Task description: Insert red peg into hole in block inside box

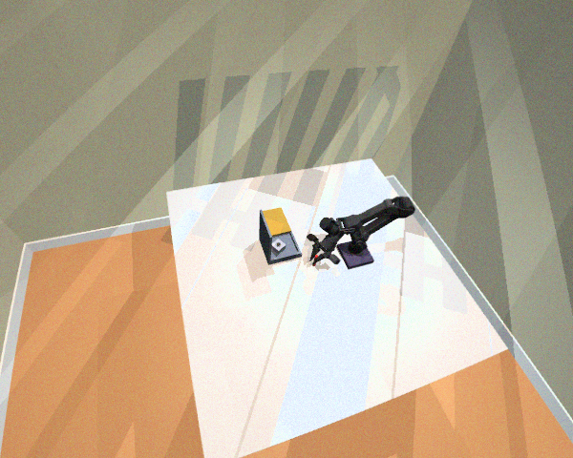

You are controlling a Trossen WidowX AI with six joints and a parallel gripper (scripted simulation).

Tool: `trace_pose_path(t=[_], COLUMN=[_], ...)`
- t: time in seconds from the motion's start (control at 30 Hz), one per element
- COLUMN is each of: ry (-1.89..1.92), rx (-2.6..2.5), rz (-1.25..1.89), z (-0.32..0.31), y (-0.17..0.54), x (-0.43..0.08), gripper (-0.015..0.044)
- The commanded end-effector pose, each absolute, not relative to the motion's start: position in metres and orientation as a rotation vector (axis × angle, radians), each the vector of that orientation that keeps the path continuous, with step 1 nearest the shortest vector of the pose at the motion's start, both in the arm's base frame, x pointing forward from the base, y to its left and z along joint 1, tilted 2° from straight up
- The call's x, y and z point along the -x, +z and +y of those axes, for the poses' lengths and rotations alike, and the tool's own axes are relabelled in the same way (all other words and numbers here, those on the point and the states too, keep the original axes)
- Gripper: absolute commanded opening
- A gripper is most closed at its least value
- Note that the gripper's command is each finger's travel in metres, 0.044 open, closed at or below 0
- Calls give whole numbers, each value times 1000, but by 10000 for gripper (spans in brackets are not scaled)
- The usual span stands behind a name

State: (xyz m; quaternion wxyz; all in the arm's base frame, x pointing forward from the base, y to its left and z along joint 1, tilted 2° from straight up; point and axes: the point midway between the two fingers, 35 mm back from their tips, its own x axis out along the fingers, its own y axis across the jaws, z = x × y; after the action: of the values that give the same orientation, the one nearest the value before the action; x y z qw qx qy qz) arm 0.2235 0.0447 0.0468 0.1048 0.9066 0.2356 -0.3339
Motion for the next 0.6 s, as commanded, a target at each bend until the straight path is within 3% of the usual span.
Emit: trace_pose_path(t=[0.0, 0.57], ry=[-985, -983], rx=[-2672, -2671], rz=[694, 696], z=[45, 45], y=[47, 64], x=[-223, -226], gripper=[16, 0])
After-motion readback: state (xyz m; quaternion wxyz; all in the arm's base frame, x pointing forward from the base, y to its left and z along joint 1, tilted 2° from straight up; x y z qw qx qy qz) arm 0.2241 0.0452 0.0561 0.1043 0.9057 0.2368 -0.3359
